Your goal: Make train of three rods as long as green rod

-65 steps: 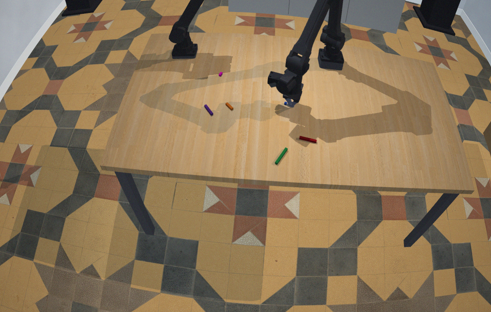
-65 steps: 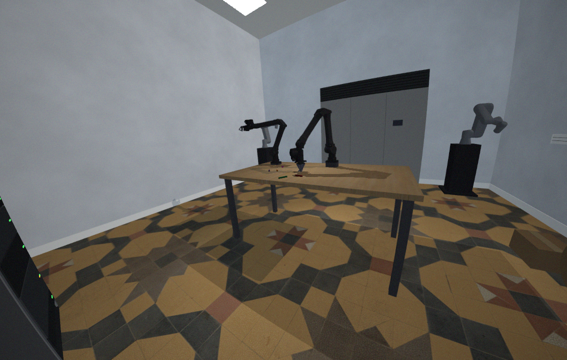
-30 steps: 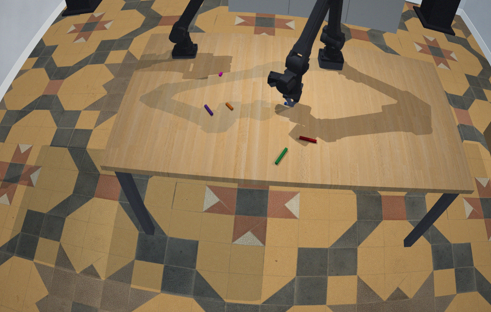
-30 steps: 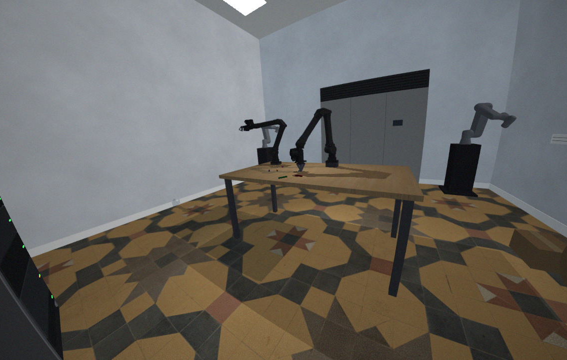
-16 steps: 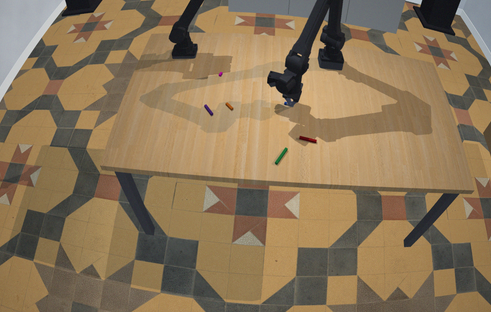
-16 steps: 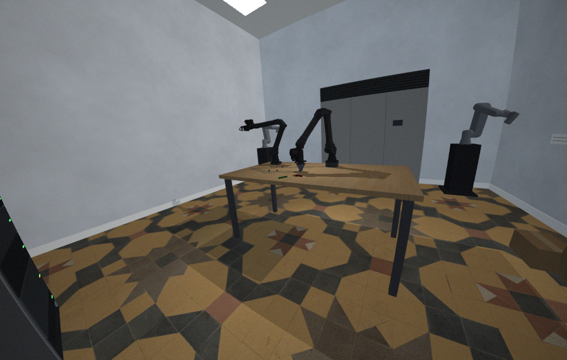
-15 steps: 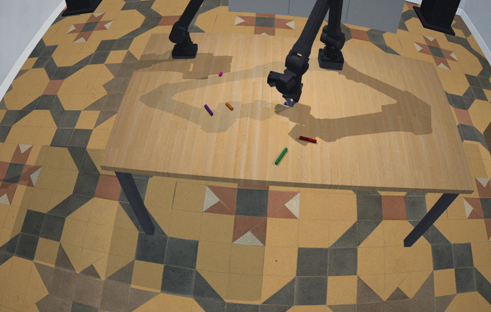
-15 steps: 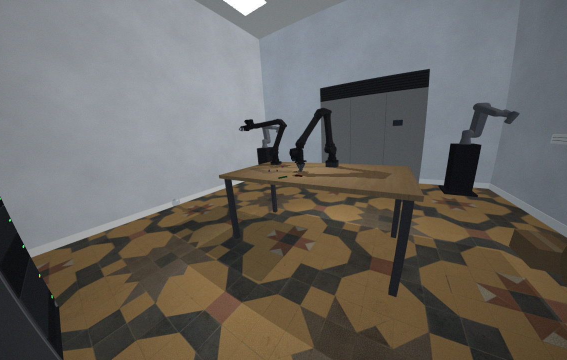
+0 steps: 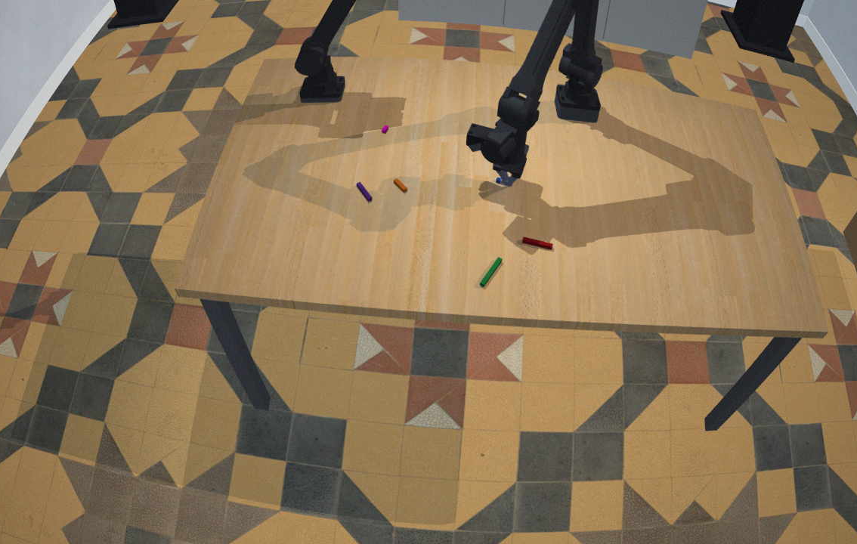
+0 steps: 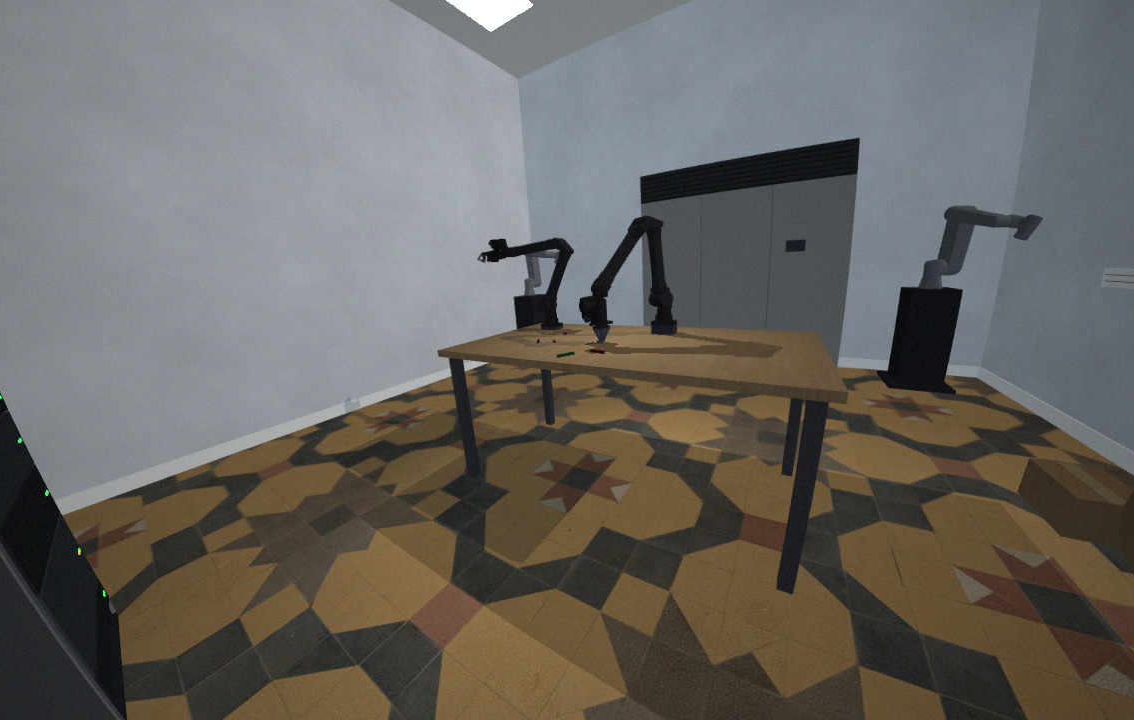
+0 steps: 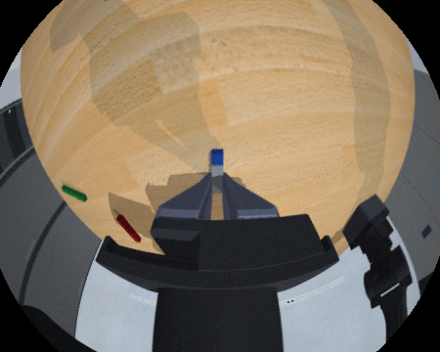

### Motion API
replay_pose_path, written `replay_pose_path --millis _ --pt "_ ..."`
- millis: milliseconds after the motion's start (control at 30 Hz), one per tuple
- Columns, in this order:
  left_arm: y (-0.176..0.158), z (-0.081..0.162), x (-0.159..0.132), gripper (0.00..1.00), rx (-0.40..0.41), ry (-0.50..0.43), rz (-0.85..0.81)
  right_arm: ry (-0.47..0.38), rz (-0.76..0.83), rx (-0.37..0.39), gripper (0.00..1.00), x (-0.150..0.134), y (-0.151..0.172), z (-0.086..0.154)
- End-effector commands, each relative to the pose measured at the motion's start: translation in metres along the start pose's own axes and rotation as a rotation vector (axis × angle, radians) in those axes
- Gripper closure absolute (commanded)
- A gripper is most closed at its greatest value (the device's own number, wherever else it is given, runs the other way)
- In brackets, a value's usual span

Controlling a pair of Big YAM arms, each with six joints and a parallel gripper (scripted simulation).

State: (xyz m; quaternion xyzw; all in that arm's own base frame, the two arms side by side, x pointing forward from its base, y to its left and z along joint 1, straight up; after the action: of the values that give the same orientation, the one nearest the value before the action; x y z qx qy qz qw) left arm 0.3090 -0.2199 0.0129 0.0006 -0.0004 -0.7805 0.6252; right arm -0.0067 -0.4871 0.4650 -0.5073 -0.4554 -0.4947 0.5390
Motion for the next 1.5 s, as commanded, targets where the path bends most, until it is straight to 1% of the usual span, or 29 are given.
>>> replay_pose_path --millis 0,33,67,133,167,233,267,400,433,500,533,933,1033,1133,1267,1400,1467 --pt "-0.001 0.002 0.005 0.96 0.010 -0.006 -0.001 -0.069 -0.010 -0.018 0.00 0.035 -0.008 -0.005" --pt "-0.001 0.002 0.005 0.96 0.010 -0.006 -0.001 -0.069 -0.010 -0.018 0.00 0.035 -0.008 -0.005" --pt "-0.001 0.002 0.005 0.92 0.010 -0.006 -0.001 -0.069 -0.010 -0.018 0.00 0.035 -0.008 -0.005" --pt "-0.001 0.002 0.005 0.92 0.010 -0.006 -0.001 -0.069 -0.010 -0.018 0.00 0.035 -0.008 -0.005" --pt "-0.001 0.002 0.005 0.88 0.010 -0.006 -0.001 -0.069 -0.010 -0.018 0.00 0.035 -0.008 -0.005" --pt "-0.001 0.002 0.005 0.88 0.010 -0.006 -0.001 -0.069 -0.010 -0.018 0.00 0.035 -0.008 -0.005" --pt "-0.001 0.002 0.005 0.84 0.010 -0.006 -0.001 -0.069 -0.010 -0.018 0.00 0.035 -0.008 -0.005" --pt "-0.001 0.002 0.005 0.84 0.010 -0.006 -0.001 -0.069 -0.010 -0.018 0.00 0.035 -0.008 -0.005" --pt "-0.001 0.002 0.005 0.80 0.010 -0.006 -0.001 -0.069 -0.010 -0.018 0.00 0.035 -0.008 -0.005" --pt "-0.001 0.002 0.005 0.80 0.010 -0.006 -0.001 -0.069 -0.010 -0.018 0.00 0.035 -0.008 -0.005" --pt "-0.001 0.002 0.005 0.77 0.010 -0.006 -0.001 -0.069 -0.010 -0.018 0.00 0.035 -0.008 -0.005" --pt "-0.001 0.003 0.005 0.77 0.011 -0.007 -0.001 -0.069 -0.010 -0.018 0.00 0.035 -0.008 -0.005" --pt "0.003 0.014 0.007 0.77 0.021 -0.011 -0.001 -0.069 -0.010 -0.018 0.00 0.035 -0.008 -0.005" --pt "0.016 0.029 0.012 0.77 0.049 -0.023 -0.001 -0.069 -0.010 -0.018 0.00 0.035 -0.008 -0.005" --pt "0.016 0.047 0.012 0.77 0.051 -0.024 -0.001 -0.069 -0.010 -0.018 0.00 0.035 -0.008 -0.005" --pt "0.016 0.070 0.012 0.77 0.053 -0.025 -0.001 -0.069 -0.010 -0.018 0.00 0.035 -0.008 -0.005" --pt "0.016 0.070 0.012 0.77 0.053 -0.025 -0.001 -0.069 -0.010 -0.018 0.00 0.035 -0.008 -0.005"
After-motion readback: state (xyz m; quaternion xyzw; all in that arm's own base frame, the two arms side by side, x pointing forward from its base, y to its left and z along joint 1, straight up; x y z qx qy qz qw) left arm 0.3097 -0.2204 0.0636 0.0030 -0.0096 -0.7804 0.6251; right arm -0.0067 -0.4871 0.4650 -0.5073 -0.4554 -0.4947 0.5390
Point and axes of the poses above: on each arm, the point where the finger pads meet when closed, its own z axis back along the fingers, its own y axis across the jaws, x = y × z, the point moved 5 cm from there along z, back along the fingers, and after that the axes turned 5 degrees about z, right-handed, at the moved point
